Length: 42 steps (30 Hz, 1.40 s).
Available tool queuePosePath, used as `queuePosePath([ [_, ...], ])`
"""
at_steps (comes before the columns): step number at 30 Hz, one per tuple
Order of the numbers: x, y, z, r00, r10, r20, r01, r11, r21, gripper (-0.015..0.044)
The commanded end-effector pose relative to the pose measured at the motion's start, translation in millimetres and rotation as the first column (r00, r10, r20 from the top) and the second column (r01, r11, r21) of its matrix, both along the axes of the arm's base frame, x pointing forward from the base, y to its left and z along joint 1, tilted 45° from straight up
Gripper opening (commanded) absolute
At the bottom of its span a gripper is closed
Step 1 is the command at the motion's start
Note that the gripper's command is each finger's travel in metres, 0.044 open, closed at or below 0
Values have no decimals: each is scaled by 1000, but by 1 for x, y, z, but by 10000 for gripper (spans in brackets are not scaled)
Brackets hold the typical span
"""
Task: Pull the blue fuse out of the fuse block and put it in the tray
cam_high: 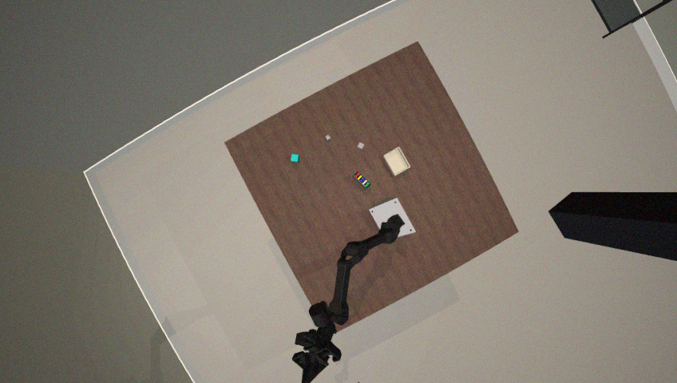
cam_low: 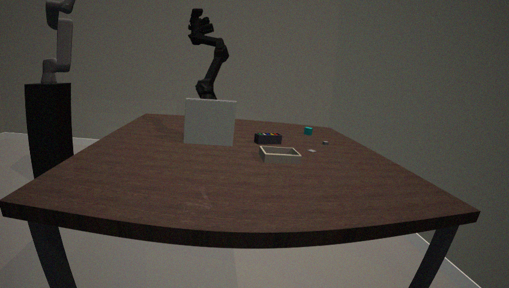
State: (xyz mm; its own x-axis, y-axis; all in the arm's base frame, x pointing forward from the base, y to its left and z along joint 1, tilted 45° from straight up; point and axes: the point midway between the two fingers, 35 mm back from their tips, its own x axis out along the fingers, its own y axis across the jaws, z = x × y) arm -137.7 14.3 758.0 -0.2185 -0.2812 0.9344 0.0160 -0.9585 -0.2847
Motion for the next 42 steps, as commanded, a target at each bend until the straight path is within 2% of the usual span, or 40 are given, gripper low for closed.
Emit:
queuePosePath([
  [1,-26,34,-11,990,-85,112,91,995,-48,71],
  [11,-62,160,-58,878,-267,397,369,905,-209,71],
  [20,-31,281,-120,741,-309,597,596,711,-372,71],
  [26,23,347,-167,671,-298,679,711,520,-474,71],
  [32,96,395,-217,631,-273,727,774,290,-563,71],
  [42,239,428,-319,680,-185,709,697,-136,-704,71],
])
